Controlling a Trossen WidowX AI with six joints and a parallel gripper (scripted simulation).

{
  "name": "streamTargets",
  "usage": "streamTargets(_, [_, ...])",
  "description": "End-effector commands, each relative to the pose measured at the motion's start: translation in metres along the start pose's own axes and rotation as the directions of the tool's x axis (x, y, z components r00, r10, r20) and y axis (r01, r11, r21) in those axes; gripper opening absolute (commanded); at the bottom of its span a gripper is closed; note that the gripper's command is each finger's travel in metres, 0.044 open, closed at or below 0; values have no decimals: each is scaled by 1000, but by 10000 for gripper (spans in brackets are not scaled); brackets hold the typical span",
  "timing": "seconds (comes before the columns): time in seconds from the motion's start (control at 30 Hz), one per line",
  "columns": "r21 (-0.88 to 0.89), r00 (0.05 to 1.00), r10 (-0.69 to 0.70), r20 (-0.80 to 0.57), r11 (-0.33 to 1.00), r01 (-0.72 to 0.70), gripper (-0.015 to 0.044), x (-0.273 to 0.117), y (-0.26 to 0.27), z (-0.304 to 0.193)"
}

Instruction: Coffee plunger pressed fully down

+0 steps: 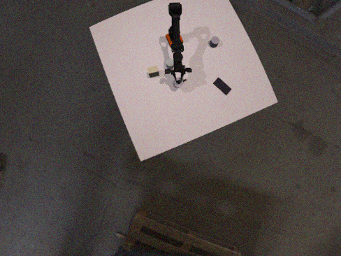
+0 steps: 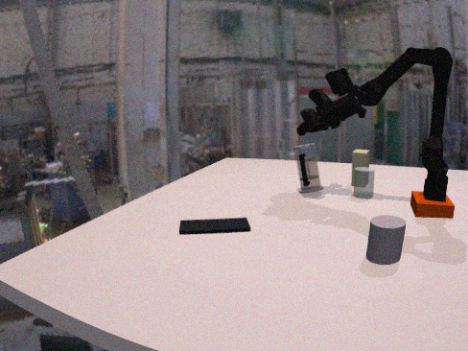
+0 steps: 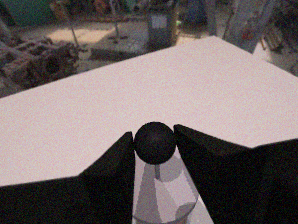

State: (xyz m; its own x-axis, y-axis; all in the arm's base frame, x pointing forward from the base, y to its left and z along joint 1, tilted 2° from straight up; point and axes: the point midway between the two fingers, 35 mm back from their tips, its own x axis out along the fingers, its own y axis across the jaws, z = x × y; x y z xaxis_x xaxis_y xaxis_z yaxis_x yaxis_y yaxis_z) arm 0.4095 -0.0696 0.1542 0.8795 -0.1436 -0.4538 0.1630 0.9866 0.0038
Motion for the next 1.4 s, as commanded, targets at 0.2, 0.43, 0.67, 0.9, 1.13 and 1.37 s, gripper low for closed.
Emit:
streamTargets(0.2, [6,999,-1,-52,1000,1,111,7,0,-15])
streamTargets(0.43, [6,999,-1,-52,1000,1,111,7,0,-14])
streamTargets(0.67, [6,999,-1,-51,1000,1,111,8,0,-13])
streamTargets(0.9, [6,999,-1,-51,1000,1,111,9,0,-13])
streamTargets(1.13, [6,999,-1,-51,1000,1,111,9,0,-12])
streamTargets(1.37, [6,999,-1,-51,1000,1,111,10,0,-12])
